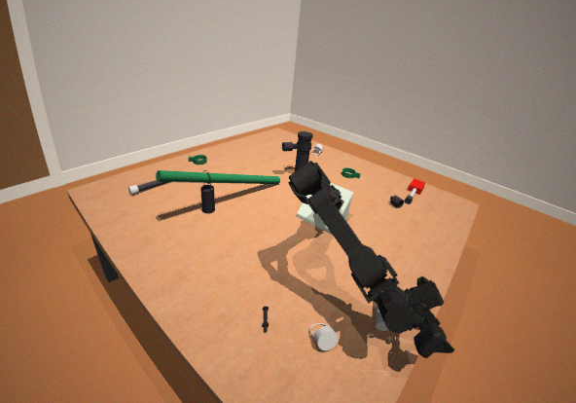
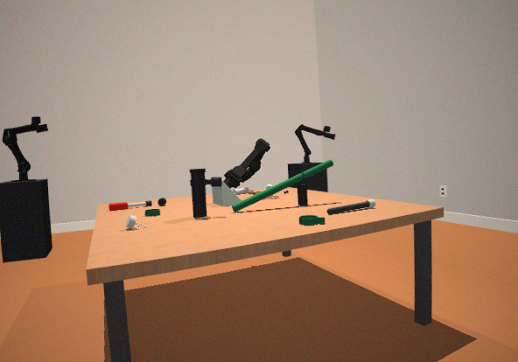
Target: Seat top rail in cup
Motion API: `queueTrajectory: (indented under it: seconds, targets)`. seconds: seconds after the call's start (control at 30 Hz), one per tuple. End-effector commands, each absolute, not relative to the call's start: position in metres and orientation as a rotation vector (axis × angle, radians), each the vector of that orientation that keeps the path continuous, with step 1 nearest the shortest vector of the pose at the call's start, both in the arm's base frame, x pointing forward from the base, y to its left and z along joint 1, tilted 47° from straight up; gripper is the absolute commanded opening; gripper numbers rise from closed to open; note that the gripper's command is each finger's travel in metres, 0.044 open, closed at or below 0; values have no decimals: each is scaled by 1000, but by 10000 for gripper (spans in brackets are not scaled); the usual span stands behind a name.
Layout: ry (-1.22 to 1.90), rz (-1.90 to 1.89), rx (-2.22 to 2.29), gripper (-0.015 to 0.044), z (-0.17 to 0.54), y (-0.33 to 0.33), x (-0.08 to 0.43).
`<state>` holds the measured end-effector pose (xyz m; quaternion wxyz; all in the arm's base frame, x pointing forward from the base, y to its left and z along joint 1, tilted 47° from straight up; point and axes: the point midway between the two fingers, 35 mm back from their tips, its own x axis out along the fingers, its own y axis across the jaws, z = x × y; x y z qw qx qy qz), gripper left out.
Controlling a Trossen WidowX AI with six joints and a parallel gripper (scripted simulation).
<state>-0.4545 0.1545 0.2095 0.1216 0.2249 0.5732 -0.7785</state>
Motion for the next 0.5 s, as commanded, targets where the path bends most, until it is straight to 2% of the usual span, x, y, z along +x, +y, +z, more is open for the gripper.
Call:
queueTrajectory:
  seconds: [0.0, 0.47]
  targets:
    - [1623, -2394, 677, 440, 224, 172, -449]
    - [1312, -2925, 719, 440, 282, 241, -413]
